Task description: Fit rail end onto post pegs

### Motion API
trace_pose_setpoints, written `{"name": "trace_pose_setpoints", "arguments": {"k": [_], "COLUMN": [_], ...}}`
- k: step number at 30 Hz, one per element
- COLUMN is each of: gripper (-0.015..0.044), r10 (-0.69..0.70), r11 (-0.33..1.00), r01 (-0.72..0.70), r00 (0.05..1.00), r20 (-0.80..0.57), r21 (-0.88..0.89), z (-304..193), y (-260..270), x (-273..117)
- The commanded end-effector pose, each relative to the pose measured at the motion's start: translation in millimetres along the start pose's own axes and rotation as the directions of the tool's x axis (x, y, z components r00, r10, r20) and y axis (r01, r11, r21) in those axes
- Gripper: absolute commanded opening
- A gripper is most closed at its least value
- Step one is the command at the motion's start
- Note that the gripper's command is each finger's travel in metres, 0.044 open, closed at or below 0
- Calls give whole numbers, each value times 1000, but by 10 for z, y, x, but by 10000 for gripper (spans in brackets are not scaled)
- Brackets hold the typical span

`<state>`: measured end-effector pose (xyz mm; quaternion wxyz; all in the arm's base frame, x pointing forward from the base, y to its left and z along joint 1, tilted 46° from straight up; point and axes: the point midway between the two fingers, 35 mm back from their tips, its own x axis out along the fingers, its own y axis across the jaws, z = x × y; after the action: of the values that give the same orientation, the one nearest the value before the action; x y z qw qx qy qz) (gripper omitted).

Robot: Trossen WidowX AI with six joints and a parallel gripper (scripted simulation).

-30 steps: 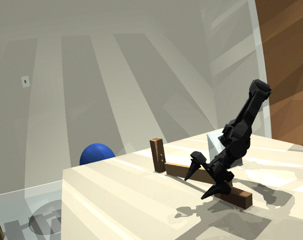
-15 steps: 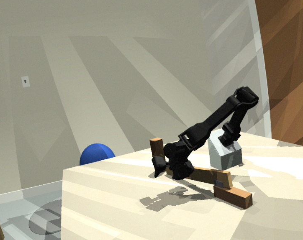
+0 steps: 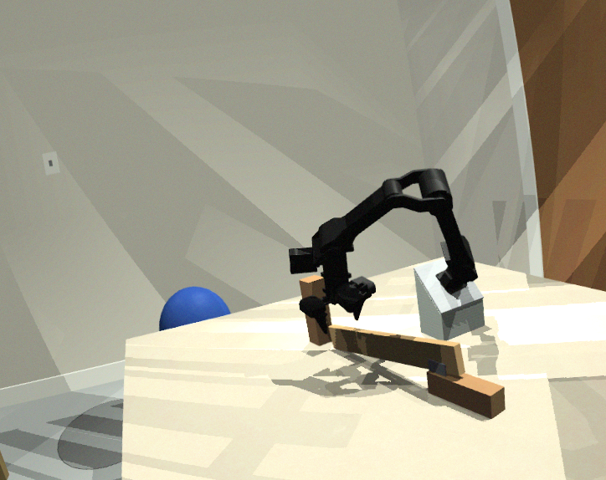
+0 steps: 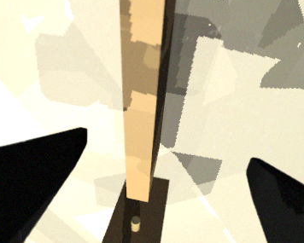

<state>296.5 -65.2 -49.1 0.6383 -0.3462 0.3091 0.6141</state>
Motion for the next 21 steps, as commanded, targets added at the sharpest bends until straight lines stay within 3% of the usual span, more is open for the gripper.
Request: {"name": "trace_pose_setpoints", "arguments": {"k": [1,21], "gripper": [440,440], "r10": [-51,-51], "r11": [998,998], "r01": [58,58], "r00": [983,983], "r20": [177,176], "r21": [-35,-34], "z": [-172,-151], "y": [204,182], "x": [-56,115]}}
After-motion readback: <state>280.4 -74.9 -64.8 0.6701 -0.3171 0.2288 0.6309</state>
